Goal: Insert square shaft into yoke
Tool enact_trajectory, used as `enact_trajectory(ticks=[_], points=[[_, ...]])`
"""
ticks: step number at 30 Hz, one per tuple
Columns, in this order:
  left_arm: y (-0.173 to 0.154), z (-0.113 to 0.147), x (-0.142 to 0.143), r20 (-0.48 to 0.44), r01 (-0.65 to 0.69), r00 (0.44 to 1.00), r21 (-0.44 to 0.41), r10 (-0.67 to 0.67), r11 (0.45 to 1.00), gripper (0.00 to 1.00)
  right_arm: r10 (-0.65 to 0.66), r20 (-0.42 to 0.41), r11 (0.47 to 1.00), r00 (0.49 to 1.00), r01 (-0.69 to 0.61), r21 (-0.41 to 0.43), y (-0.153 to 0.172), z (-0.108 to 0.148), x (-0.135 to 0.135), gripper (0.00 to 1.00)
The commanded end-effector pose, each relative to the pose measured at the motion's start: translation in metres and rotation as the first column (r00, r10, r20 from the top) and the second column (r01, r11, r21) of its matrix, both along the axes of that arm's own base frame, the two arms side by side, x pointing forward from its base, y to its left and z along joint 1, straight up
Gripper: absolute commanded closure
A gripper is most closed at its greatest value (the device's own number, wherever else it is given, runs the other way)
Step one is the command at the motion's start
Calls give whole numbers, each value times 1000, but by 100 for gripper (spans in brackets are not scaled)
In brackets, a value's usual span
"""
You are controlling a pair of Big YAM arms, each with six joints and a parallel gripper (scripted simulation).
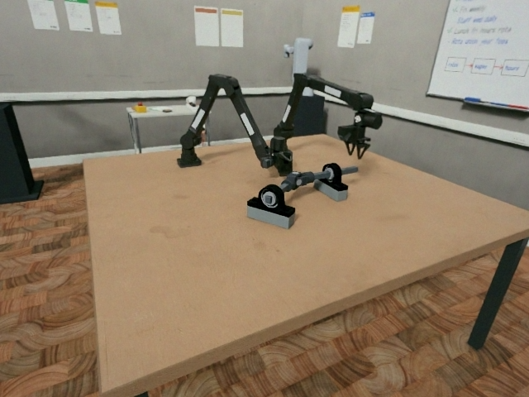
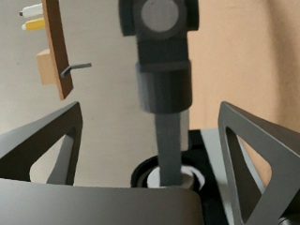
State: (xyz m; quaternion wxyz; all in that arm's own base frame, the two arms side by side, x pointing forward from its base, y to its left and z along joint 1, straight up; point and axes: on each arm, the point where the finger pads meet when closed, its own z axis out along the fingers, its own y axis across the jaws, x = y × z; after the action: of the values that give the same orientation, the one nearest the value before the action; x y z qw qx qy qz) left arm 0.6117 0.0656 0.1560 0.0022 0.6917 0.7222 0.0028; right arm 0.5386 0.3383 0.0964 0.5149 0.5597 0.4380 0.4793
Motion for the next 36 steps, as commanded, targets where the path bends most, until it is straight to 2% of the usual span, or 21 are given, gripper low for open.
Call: enact_trajectory(ticks=[1, 5, 6, 11, 12, 14, 19, 25, 26, 28, 33, 36], points=[[1, -10, 8, -13, 0, 1000, -2, 0, 1000, 36, -22, 5, 1000, 1000, 22, 11, -2, -3, 15, 21], [1, -13, 8, -16, 0, 1000, -2, 0, 1000, 36, -11, 8, 1000, 1000, 11, 14, 4, -1, 11, 21], [-1, 15, 7, 31, -17, 999, 3, 16, 1000, 36, -11, 12, 1000, 1000, 11, 18, 4, 2, 12, 21], [-12, 20, 8, 68, -68, 995, 0, 68, 998, 36, -11, 12, 1000, 1000, 11, 18, 4, 3, 12, 21], [-17, 14, -1, 60, -99, 993, -2, 99, 995, 36, -11, 12, 1000, 1000, 11, 18, 4, 3, 12, 21], [-31, 27, -7, 118, -178, 977, -16, 179, 984, 36, -9, 11, 1000, 1000, 9, 12, 0, 4, 8, 21], [-71, 63, -36, 268, -302, 910, -96, 316, 949, 36, -9, 11, 1000, 1000, 9, 12, 0, 4, 8, 21], [-106, 90, -72, 373, -400, 805, -232, 460, 887, 36, -9, 11, 1000, 1000, 9, 12, 0, 4, 8, 21], [-112, 95, -79, 386, -415, 782, -263, 489, 871, 36, -9, 11, 1000, 1000, 9, 12, 0, 4, 8, 21], [-112, 95, -79, 386, -415, 782, -263, 489, 871, 36, -9, 11, 1000, 1000, 9, 12, 0, 4, 8, 21], [-140, 113, -122, 414, -465, 652, -445, 636, 766, 36, -9, 11, 1000, 1000, 9, 12, 0, 4, 8, 21], [-154, 119, -148, 408, -457, 592, -540, 695, 706, 36, -9, 11, 1000, 1000, 9, 12, 0, 4, 8, 21]])
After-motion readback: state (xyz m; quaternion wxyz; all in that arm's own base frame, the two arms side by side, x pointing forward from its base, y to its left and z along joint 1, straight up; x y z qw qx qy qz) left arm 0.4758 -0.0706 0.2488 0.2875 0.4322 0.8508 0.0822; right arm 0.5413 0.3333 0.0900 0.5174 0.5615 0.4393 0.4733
